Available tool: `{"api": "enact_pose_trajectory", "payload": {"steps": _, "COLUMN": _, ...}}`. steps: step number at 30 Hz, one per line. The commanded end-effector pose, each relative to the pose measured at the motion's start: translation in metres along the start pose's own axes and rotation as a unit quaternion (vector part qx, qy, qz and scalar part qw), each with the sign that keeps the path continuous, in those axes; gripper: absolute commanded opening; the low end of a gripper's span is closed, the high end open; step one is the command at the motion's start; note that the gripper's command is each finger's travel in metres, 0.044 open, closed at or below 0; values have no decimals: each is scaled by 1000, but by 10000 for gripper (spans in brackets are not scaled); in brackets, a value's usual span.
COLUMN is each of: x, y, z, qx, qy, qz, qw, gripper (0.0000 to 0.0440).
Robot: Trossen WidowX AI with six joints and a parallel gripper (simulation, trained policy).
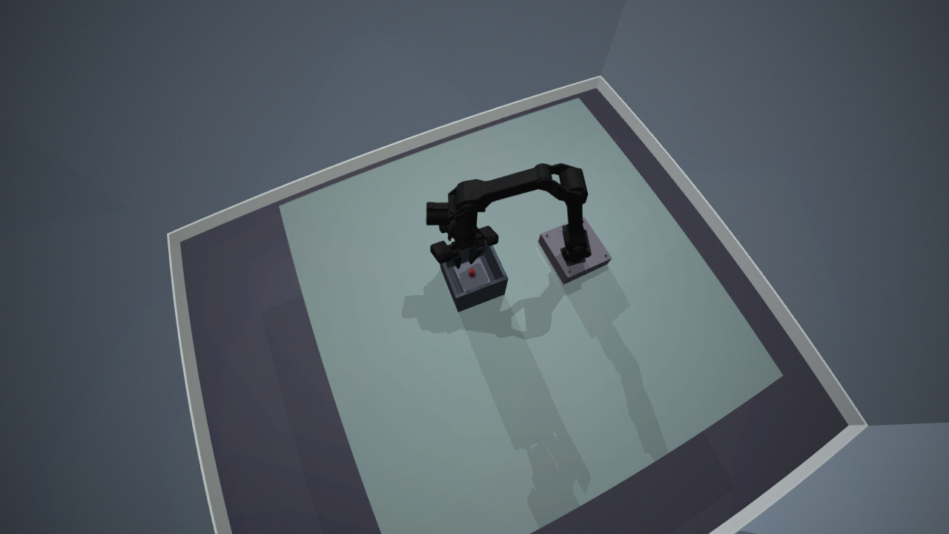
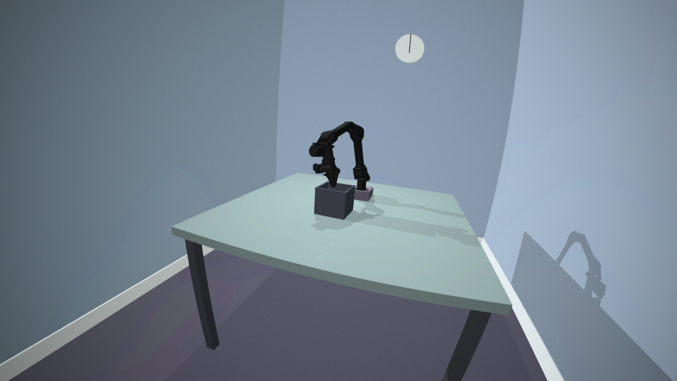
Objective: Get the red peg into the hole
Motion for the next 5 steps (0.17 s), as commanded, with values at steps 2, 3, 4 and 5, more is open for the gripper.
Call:
{"api": "enact_pose_trajectory", "payload": {"steps": 2, "x": -3, "y": 7, "z": 5, "qx": -14, "qy": 9, "qz": 8, "qw": 1000, "gripper": 162}}
{"api": "enact_pose_trajectory", "payload": {"steps": 3, "x": -4, "y": 8, "z": 6, "qx": -17, "qy": 10, "qz": 10, "qw": 1000, "gripper": 161}}
{"api": "enact_pose_trajectory", "payload": {"steps": 4, "x": -4, "y": 9, "z": 7, "qx": -20, "qy": 12, "qz": 12, "qw": 1000, "gripper": 159}}
{"api": "enact_pose_trajectory", "payload": {"steps": 5, "x": -5, "y": 11, "z": 8, "qx": -23, "qy": 13, "qz": 14, "qw": 1000, "gripper": 157}}
Point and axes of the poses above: the point midway between the two fingers, 35 mm back from their tips, its own y axis back along the fingers, its own z axis across the jaws, x = y × z, the point moved 7 cm from there along y, back along the fingers, and after that the axes turned 10 degrees about -y, right-handed, at the moved point
